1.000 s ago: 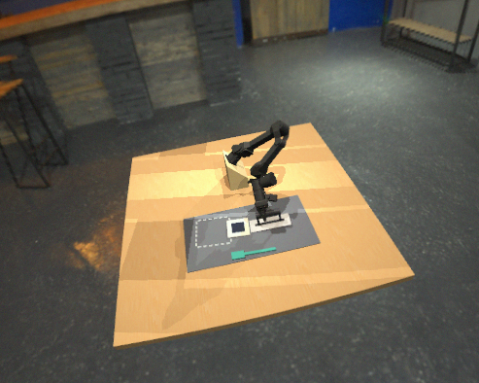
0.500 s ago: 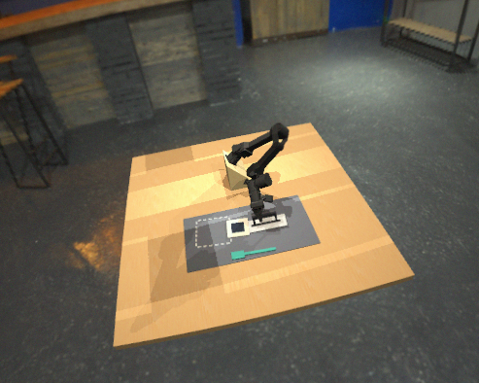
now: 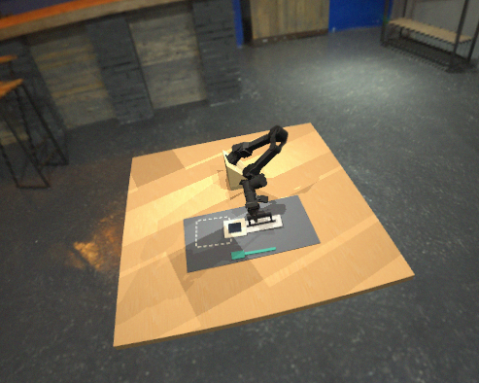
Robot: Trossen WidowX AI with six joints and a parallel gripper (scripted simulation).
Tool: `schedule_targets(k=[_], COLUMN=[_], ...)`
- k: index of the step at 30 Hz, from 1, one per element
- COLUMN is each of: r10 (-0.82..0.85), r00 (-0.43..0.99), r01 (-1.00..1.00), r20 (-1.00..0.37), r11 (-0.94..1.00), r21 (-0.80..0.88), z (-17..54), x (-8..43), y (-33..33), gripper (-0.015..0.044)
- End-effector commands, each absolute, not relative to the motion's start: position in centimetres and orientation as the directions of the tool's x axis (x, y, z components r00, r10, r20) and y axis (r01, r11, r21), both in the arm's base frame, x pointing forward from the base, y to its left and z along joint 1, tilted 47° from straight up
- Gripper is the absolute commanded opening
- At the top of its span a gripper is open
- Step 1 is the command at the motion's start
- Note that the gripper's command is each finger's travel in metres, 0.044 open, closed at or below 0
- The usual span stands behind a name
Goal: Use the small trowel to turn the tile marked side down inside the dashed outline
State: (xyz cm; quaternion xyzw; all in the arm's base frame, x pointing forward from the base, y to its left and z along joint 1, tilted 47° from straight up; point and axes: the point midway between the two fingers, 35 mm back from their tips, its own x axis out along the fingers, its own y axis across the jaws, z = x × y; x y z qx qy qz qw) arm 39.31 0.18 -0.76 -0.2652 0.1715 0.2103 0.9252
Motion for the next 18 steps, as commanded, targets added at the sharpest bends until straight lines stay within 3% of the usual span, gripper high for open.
schedule_targets(k=[1,18], r10=[0.285,0.248], r00=[0.851,0.839], r01=[-0.479,-0.494], r20=[-0.441,-0.485], r11=[0.766,0.723], r21=[-0.429,-0.483], z=[-0.9,0.8], x=[39.2,38.2], y=[-0.3,-4.3], gripper=[0.0000,0.0000])
